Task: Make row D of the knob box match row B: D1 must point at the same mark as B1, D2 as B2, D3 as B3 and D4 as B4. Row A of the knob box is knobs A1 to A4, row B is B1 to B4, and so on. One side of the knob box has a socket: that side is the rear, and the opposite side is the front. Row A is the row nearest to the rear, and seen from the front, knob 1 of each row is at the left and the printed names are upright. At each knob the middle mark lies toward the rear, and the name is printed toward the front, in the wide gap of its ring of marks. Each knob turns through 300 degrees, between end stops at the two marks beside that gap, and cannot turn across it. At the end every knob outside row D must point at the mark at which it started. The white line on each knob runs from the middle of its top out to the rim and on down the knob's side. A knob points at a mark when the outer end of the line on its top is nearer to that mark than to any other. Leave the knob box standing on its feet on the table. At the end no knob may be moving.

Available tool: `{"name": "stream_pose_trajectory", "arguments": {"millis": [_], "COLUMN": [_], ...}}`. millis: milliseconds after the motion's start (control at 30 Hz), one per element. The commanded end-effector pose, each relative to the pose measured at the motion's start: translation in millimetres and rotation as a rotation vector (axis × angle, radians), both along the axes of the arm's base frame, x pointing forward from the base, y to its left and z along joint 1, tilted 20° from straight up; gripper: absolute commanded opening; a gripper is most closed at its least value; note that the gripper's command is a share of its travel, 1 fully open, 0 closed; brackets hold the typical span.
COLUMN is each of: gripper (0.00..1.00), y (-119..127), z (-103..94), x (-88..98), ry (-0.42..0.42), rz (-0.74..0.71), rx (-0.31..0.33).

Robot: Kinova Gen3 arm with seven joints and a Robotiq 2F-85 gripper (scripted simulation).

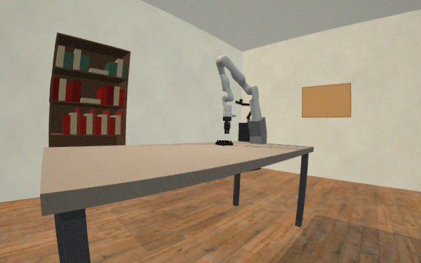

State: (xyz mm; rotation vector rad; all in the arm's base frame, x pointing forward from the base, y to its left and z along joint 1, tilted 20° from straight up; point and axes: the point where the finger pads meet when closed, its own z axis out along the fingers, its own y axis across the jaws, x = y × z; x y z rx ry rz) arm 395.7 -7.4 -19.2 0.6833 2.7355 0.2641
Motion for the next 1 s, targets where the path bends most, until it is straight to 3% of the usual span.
{"name": "stream_pose_trajectory", "arguments": {"millis": [0, 367, 833, 867, 967], "gripper": [1.0, 1.0, 1.0, 0.19, 0.19], "y": [-1.7, -10.6, -12.5, -12.5, -12.5], "z": [4.6, 9.1, 9.8, 9.8, 9.8], "x": [3.7, 3.6, 3.7, 3.7, 3.7], "ry": [-0.014, -0.024, -0.025, -0.025, -0.025], "rz": [0.103, 0.319, 0.356, 0.356, 0.356], "rx": [-0.046, -0.143, -0.16, -0.16, -0.16]}}
